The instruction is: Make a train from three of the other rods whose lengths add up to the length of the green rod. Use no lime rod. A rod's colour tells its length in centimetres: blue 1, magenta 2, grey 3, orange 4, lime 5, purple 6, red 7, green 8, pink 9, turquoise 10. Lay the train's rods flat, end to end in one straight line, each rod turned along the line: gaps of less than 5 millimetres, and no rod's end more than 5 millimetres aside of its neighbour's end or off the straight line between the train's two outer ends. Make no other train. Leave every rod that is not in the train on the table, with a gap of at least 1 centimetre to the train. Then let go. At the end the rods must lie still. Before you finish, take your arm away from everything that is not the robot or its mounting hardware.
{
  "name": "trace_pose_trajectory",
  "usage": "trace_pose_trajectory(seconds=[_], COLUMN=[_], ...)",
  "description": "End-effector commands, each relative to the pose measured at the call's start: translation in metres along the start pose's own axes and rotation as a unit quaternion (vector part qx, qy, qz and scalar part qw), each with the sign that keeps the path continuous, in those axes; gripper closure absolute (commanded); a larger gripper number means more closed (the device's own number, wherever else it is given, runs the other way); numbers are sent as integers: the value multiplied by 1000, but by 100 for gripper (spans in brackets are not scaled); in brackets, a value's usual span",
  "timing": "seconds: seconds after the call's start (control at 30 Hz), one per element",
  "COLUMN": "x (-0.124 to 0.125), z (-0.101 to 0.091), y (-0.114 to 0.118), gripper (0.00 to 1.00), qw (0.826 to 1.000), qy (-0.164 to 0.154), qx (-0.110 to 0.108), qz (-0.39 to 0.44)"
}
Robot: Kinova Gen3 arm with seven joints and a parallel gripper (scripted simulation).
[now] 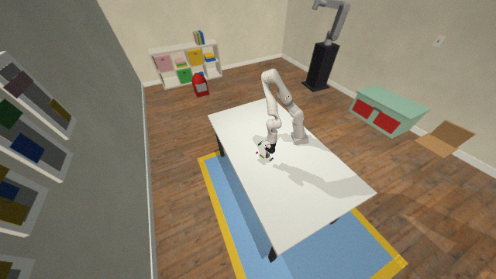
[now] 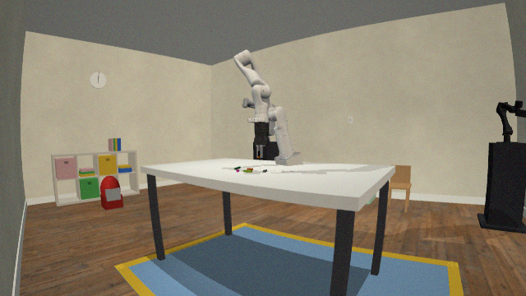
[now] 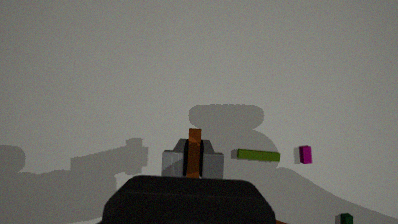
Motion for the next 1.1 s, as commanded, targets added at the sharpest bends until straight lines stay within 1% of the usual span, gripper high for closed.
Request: trace_pose_trajectory(seconds=[0.0,0.27,0.33,0.53,0.7,1.07], x=[-6,-6,-6,-7,-7,-7], z=[14,45,45,61,65,66], y=[-4,-5,-5,-5,-5,-5], gripper=[76,76,76,76,76,76], qw=[1000,1000,1000,1000,1000,1000], qy=[-9,-9,-9,-9,-9,-9], qx=[2,2,2,2,2,2], qz=[-5,-5,-5,-5,-5,-5])
Point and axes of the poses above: the point where the finger pads meet when closed, its own z axis out along the fingers, its own y axis across the jaws, x = y × z, the point moved 3 cm from there along -z, back along the fingers, and after that the axes turned 7 degrees about z, right-handed, at the moved point
